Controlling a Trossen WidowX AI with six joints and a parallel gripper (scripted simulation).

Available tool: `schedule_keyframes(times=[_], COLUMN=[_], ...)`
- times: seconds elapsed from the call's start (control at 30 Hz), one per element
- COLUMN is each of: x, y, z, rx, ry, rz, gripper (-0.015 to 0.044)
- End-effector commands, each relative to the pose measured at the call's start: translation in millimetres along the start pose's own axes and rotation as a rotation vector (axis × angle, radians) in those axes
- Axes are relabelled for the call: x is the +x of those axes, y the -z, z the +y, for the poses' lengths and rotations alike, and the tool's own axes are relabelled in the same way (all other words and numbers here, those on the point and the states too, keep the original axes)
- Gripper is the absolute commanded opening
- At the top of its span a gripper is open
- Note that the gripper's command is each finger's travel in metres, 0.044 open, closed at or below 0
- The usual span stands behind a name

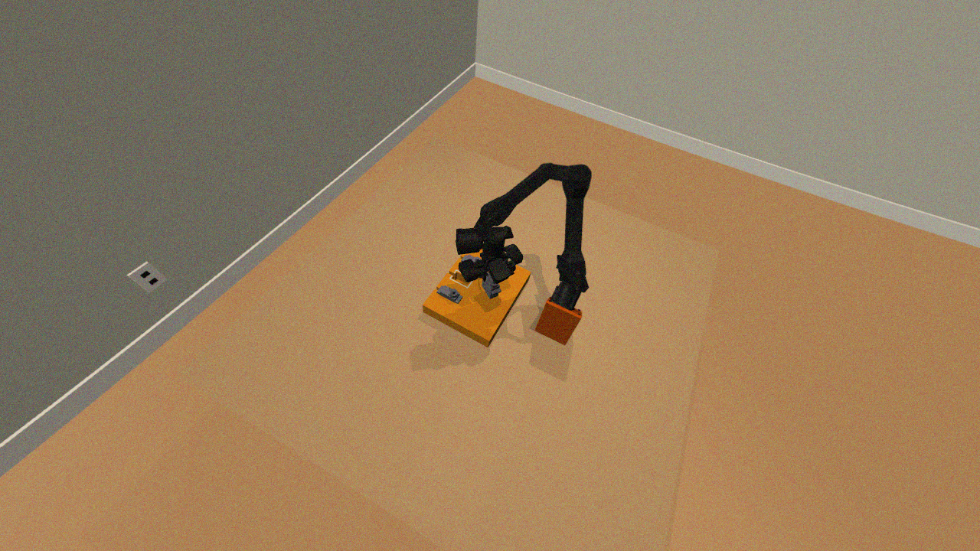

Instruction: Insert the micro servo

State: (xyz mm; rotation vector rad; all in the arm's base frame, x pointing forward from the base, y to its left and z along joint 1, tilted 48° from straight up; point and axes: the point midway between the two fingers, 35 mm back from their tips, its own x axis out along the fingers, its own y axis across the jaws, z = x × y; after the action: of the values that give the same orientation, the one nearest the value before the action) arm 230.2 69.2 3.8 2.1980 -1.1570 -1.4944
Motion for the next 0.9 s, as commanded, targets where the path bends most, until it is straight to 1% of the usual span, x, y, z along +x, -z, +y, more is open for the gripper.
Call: schedule_keyframes(times=[0.0,0.47,0.67,0.87], x=[-1,-1,-1,-1], y=[0,0,2,19], z=[0,0,-1,-12], rx=[-0.119,-0.565,-0.586,-0.585], ry=[-0.001,-0.002,-0.002,-0.002], rz=[0.005,0.005,0.005,0.005], gripper=[0.0,0.0,0.0,0.0])
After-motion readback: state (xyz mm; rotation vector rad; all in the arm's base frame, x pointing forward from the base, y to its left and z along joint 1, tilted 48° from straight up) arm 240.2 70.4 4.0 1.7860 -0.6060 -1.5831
